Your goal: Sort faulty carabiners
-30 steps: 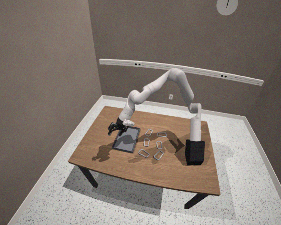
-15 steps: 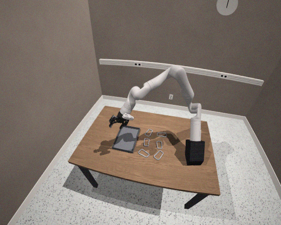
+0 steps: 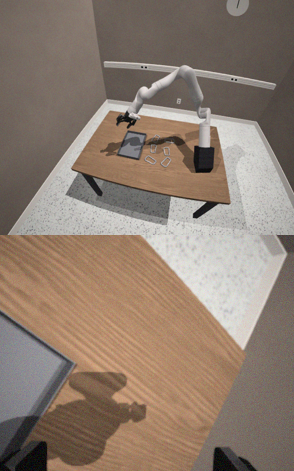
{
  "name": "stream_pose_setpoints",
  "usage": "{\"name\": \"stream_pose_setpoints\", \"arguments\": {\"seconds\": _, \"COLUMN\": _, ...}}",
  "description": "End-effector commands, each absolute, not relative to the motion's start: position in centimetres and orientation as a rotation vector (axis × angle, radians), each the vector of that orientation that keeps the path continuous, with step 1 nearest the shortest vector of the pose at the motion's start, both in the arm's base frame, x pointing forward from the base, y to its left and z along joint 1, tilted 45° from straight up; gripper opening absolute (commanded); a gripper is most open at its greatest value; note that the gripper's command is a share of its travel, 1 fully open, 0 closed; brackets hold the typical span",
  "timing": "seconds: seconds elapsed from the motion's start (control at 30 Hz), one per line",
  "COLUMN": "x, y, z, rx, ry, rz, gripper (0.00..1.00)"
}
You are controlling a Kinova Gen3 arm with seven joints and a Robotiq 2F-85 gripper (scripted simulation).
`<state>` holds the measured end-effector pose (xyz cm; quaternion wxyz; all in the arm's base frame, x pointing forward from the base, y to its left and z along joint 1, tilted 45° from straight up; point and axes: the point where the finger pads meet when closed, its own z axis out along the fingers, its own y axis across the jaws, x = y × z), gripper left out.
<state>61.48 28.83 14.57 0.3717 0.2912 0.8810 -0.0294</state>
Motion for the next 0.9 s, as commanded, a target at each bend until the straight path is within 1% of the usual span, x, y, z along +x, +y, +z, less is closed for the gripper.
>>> {"name": "stream_pose_setpoints", "arguments": {"seconds": 0.0, "x": 61.4, "y": 28.6, "z": 15.9, "rx": 0.761, "ry": 2.252, "rz": -0.053, "gripper": 1.0}}
{"name": "stream_pose_setpoints", "arguments": {"seconds": 0.23, "x": 61.4, "y": 28.6, "z": 15.9, "rx": 0.761, "ry": 2.252, "rz": -0.053, "gripper": 1.0}}
{"name": "stream_pose_setpoints", "arguments": {"seconds": 0.27, "x": 56.8, "y": 26.6, "z": 16.2, "rx": 0.761, "ry": 2.251, "rz": -0.058, "gripper": 1.0}}
{"name": "stream_pose_setpoints", "arguments": {"seconds": 0.8, "x": 56.8, "y": 26.6, "z": 16.2, "rx": 0.761, "ry": 2.251, "rz": -0.058, "gripper": 1.0}}
{"name": "stream_pose_setpoints", "arguments": {"seconds": 0.83, "x": 52.5, "y": 24.4, "z": 16.4, "rx": 0.77, "ry": 2.247, "rz": -0.067, "gripper": 1.0}}
{"name": "stream_pose_setpoints", "arguments": {"seconds": 0.87, "x": 52.5, "y": 24.4, "z": 16.4, "rx": 0.77, "ry": 2.247, "rz": -0.067, "gripper": 1.0}}
